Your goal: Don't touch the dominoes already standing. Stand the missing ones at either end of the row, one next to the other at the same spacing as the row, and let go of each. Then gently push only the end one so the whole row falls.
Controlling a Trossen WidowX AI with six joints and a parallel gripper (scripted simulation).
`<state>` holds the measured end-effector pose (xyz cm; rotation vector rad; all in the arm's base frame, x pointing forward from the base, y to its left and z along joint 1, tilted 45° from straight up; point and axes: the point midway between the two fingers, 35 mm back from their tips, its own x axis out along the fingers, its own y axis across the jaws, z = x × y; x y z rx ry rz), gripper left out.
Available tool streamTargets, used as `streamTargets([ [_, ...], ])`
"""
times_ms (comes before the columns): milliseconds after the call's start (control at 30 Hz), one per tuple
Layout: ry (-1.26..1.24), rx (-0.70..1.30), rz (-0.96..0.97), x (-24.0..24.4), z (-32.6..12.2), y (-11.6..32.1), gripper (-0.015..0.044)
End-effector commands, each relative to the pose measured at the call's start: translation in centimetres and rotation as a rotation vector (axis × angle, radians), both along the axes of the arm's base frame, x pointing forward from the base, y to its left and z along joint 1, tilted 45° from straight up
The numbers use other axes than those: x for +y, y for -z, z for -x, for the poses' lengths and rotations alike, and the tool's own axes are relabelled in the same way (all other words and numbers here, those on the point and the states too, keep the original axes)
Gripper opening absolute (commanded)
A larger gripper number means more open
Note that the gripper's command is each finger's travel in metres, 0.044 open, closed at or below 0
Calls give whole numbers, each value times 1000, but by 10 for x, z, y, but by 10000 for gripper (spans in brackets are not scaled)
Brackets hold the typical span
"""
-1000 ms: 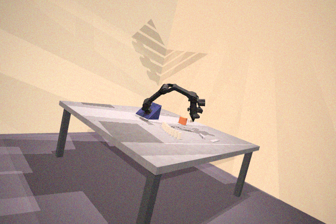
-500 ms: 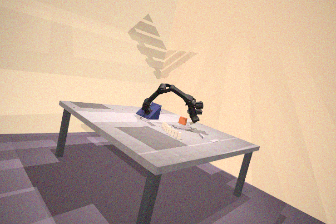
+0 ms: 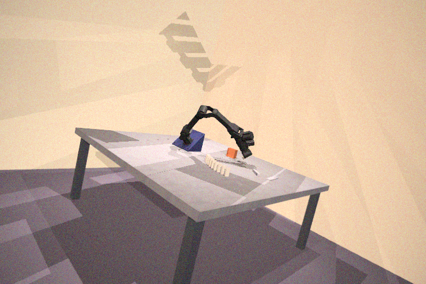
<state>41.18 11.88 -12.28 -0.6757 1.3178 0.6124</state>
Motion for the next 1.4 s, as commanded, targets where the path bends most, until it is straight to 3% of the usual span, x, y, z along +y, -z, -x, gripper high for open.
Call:
streamTargets([
  [0,-17,-27,-44,-3,2,0,22],
  [1367,-273,-523,-390,-23,31,-51,22],
])
